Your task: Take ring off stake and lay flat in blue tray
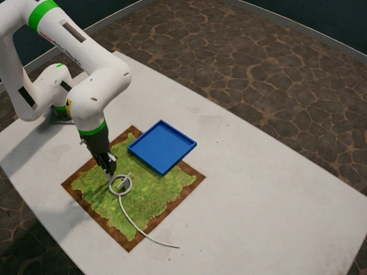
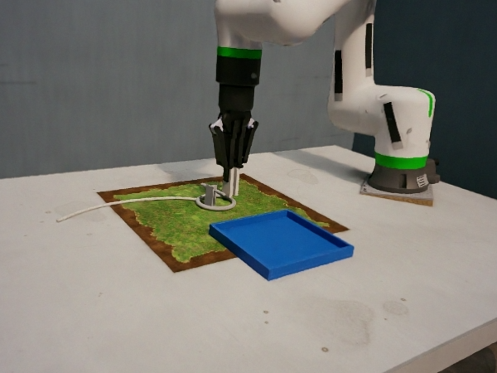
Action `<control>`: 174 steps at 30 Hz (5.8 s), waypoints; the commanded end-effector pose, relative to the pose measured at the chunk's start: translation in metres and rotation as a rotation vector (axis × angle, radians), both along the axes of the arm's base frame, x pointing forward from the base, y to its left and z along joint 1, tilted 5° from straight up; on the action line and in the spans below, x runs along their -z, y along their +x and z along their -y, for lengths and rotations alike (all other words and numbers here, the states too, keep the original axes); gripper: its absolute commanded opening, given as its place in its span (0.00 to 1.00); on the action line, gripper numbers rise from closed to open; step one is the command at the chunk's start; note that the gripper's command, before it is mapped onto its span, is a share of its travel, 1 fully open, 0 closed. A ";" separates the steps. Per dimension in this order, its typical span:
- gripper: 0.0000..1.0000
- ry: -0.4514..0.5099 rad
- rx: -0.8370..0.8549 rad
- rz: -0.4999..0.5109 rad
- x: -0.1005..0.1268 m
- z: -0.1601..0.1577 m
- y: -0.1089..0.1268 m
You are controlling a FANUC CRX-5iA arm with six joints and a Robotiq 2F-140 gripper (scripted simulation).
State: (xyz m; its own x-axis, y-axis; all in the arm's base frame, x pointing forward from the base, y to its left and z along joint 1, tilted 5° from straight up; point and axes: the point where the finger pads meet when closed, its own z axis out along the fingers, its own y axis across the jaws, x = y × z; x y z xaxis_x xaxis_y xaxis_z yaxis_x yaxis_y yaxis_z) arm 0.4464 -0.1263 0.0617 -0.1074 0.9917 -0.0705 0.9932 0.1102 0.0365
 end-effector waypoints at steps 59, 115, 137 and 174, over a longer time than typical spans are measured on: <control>0.16 0.000 0.000 0.002 -0.001 0.000 0.001; 0.24 0.000 0.000 0.002 0.000 0.000 0.001; 0.24 0.000 0.000 0.002 0.005 0.001 0.001; 0.24 0.000 0.000 0.002 0.013 0.001 0.001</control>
